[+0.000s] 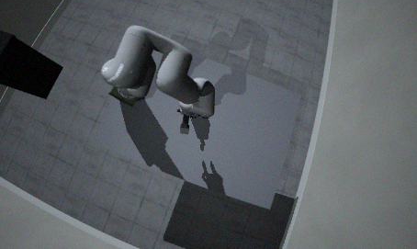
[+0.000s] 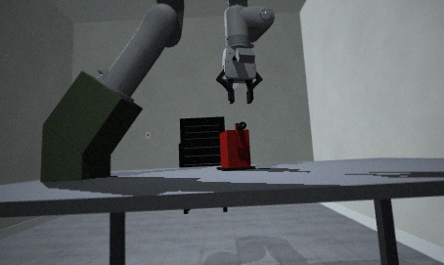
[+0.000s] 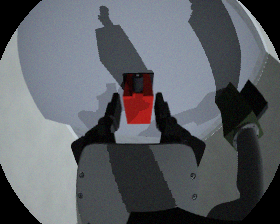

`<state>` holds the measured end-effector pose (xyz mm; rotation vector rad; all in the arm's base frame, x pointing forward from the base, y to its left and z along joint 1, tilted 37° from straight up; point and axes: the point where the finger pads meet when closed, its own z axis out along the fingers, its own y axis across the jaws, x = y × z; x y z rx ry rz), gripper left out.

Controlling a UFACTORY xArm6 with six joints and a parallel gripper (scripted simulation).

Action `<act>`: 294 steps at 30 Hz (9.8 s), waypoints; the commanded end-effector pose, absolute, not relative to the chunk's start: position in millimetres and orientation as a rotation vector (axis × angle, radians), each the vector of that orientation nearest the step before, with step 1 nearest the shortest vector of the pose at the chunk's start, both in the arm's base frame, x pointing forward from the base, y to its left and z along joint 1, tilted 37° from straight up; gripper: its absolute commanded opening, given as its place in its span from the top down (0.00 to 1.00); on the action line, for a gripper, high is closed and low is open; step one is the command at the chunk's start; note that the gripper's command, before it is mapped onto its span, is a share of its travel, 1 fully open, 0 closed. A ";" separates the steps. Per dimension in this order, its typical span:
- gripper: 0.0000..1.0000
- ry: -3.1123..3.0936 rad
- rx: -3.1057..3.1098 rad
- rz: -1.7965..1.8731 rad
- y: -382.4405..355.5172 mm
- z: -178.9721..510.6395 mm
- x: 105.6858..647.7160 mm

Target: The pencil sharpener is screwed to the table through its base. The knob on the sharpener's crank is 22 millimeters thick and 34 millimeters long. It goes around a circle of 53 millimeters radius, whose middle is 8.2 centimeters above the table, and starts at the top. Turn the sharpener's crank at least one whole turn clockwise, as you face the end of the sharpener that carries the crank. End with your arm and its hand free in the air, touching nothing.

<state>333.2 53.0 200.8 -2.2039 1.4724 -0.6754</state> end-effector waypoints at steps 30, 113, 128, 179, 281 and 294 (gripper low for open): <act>0.46 1.471 -2.203 -0.675 53.6 180.1 350.1; 0.46 1.471 -2.203 -0.675 54.2 163.1 364.2; 0.46 1.471 -2.203 -0.675 54.9 152.8 371.9; 0.46 1.471 -2.203 -0.675 56.8 131.9 387.4; 1.00 1.471 -2.203 -0.676 76.0 134.3 441.5; 1.00 1.471 -2.202 -0.676 77.2 129.4 448.6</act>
